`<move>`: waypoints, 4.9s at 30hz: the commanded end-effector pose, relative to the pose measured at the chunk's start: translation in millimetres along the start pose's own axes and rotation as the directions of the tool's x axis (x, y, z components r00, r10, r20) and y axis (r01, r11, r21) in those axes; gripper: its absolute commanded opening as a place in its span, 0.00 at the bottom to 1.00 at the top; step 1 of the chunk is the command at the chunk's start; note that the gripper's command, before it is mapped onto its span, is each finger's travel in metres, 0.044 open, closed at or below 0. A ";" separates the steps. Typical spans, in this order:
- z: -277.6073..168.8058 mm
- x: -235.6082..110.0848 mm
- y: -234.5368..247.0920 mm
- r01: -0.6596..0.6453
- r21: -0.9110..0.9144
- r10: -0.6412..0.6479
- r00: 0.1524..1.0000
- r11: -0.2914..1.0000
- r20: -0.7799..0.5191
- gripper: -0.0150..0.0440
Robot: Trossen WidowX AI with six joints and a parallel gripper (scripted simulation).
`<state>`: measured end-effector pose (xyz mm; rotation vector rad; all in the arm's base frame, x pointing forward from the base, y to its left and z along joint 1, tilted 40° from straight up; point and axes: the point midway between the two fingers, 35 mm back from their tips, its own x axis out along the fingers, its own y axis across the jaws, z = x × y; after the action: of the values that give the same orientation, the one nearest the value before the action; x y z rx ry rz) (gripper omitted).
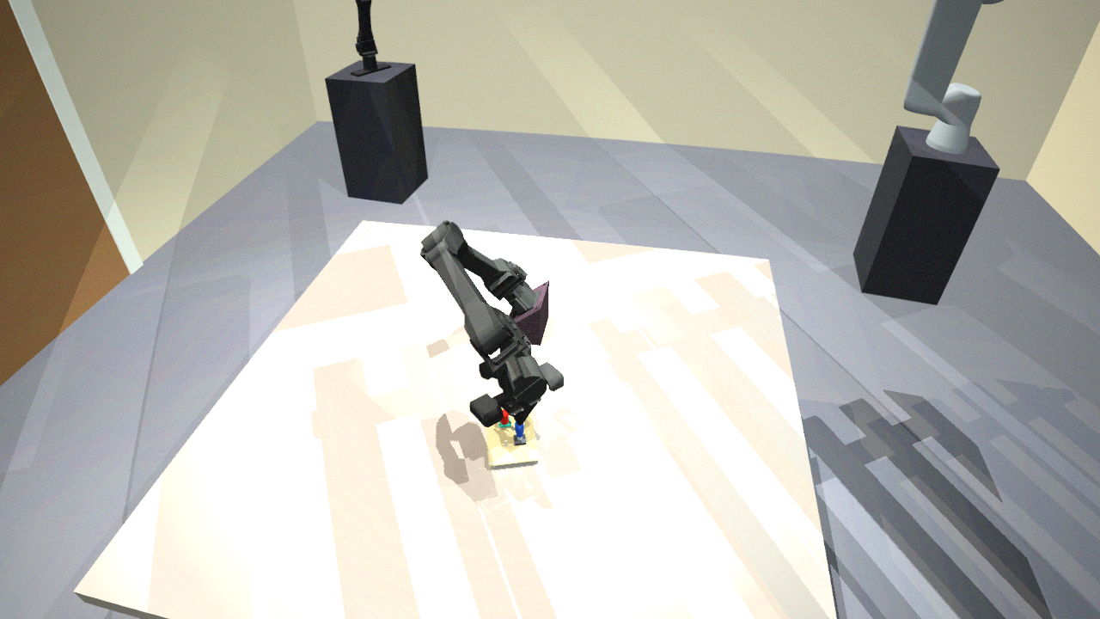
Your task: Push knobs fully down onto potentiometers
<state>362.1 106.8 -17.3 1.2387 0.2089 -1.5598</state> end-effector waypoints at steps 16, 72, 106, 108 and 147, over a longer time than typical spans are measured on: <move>0.9 24.3 4.3 0.005 0.022 -0.005 1.000 1.000 0.025 0.25; 1.0 27.3 4.3 0.005 0.022 -0.005 1.000 1.000 0.026 0.25; 1.1 28.8 4.3 0.005 0.022 -0.005 1.000 1.000 0.026 0.25; 1.1 28.8 4.3 0.005 0.022 -0.005 1.000 1.000 0.026 0.25; -0.5 -9.1 4.5 0.006 0.022 -0.007 1.000 1.000 0.024 0.25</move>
<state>363.8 106.4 -12.6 1.2281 0.1823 -1.5898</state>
